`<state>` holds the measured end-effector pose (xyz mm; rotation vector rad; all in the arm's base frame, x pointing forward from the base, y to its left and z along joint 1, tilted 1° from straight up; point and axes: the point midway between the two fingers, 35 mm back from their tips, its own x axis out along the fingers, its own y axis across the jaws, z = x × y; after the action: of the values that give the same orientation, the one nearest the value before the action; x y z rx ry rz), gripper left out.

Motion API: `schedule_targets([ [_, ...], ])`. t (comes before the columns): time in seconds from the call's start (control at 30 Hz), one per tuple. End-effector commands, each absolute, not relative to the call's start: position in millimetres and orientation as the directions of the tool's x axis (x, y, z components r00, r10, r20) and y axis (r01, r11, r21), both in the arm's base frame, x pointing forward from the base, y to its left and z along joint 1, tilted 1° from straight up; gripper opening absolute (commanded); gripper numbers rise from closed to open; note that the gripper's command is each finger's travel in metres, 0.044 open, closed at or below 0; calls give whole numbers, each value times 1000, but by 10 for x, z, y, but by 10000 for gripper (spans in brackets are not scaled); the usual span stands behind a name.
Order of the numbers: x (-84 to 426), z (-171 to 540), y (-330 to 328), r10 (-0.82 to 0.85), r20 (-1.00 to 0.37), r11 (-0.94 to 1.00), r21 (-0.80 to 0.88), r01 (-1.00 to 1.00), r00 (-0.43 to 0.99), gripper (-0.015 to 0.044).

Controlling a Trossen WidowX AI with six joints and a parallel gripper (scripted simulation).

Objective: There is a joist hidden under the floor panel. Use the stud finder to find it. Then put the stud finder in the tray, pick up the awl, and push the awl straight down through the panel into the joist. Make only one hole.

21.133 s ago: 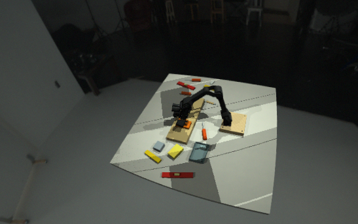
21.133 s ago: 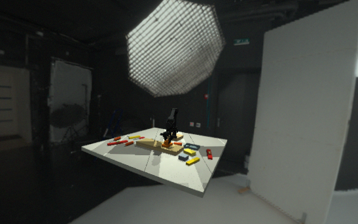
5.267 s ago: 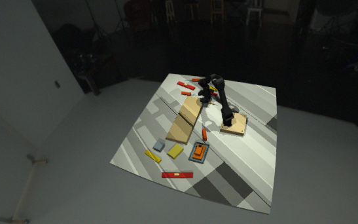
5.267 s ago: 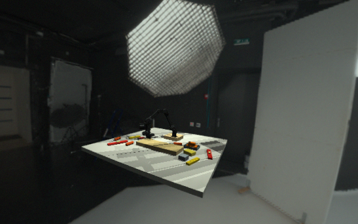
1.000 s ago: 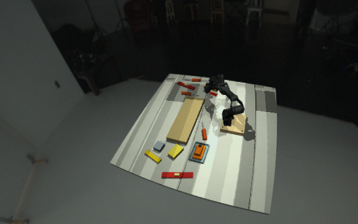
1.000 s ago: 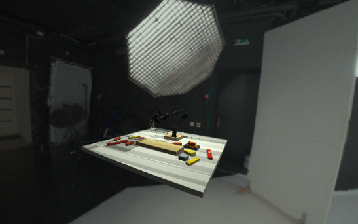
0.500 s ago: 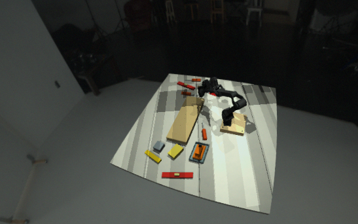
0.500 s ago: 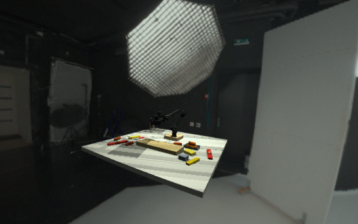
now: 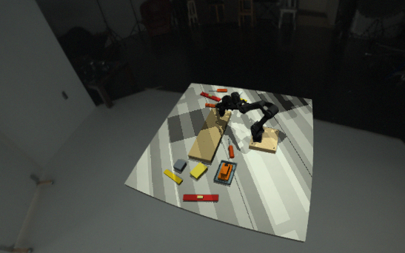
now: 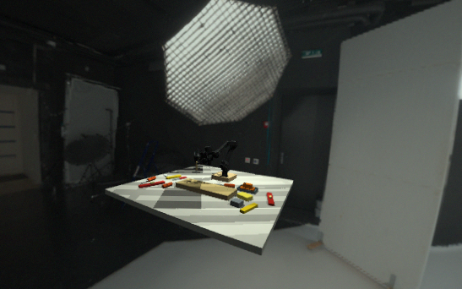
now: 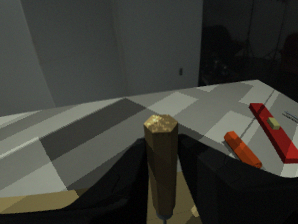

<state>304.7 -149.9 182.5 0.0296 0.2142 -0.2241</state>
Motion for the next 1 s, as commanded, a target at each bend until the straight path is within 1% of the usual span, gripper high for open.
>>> schedule_targets([
  [0.0,3171,1759,-1297,-161,-203,986,8,166,966,0],
  [0.13,3234,1736,-1175,-126,-193,991,7,130,973,0],
  [0.97,3247,1630,-1181,-126,-193,991,7,130,973,0],
])
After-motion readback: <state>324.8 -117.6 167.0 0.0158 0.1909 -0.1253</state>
